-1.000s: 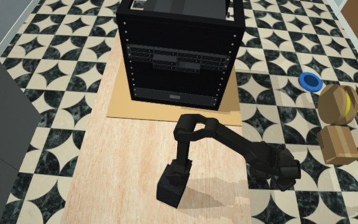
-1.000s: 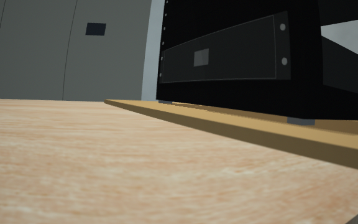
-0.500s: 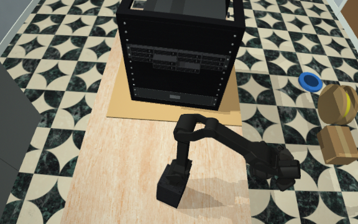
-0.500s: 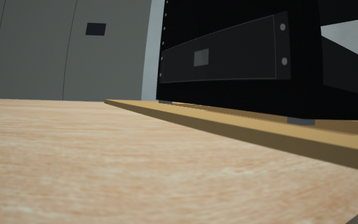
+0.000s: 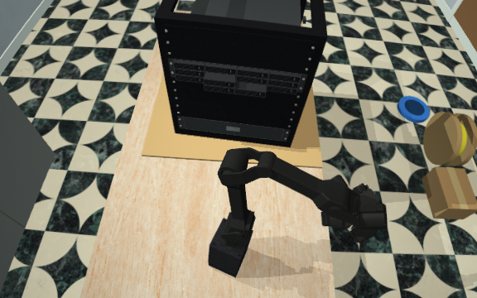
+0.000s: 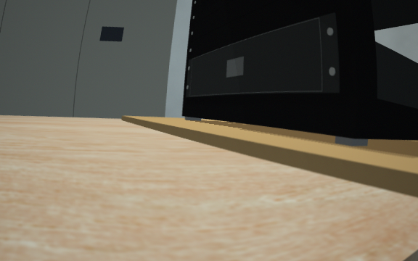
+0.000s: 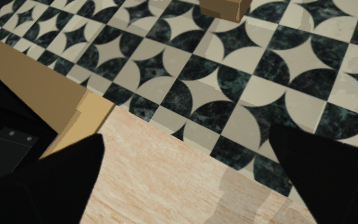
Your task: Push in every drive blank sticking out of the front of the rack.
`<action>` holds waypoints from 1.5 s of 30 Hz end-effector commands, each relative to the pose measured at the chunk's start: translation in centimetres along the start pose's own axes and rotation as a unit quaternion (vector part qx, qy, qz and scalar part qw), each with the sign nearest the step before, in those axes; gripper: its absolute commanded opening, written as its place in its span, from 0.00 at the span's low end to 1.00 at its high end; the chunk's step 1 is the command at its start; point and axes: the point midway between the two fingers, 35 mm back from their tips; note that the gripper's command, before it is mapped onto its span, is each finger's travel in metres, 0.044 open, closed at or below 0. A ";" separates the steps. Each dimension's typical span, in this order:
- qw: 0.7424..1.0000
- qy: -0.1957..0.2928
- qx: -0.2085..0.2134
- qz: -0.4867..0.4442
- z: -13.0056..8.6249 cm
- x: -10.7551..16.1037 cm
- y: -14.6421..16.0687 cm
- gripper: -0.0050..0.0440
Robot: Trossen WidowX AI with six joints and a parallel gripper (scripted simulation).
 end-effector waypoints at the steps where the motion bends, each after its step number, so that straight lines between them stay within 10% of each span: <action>1: 0.999 0.000 -0.038 0.029 -0.9 1.0 3.7 1.00; 23: 0.947 0.022 -0.241 0.211 -3.4 6.9 21.6 1.00; 45: 0.892 0.031 -0.338 0.298 -4.4 9.8 30.6 1.00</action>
Point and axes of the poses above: the point midway between the two fingers, 35 mm back from their tips, its own z axis out along the fingers, its own y axis across the jaws, x = y × z
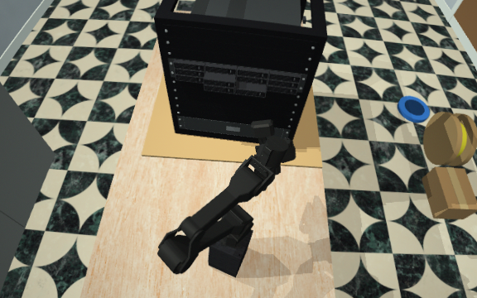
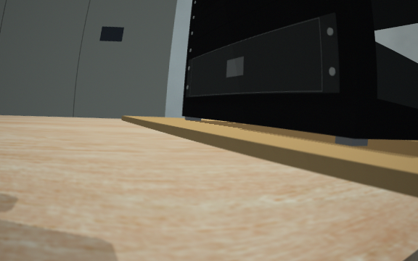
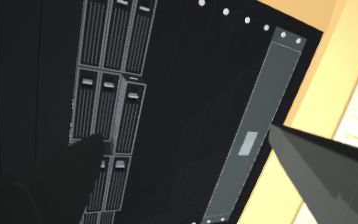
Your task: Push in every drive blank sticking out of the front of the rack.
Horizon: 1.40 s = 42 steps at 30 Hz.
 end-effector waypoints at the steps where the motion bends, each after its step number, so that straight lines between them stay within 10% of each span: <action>1: 1.000 -0.022 -0.015 0.018 1.0 1.1 0.6 1.00; 42: 0.976 -0.008 -0.159 0.145 7.0 10.9 7.1 1.00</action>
Point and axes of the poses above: the point midway between the two fingers, 35 mm back from their tips, its own z axis out along the fingers, its own y axis across the jaws, x = y × z
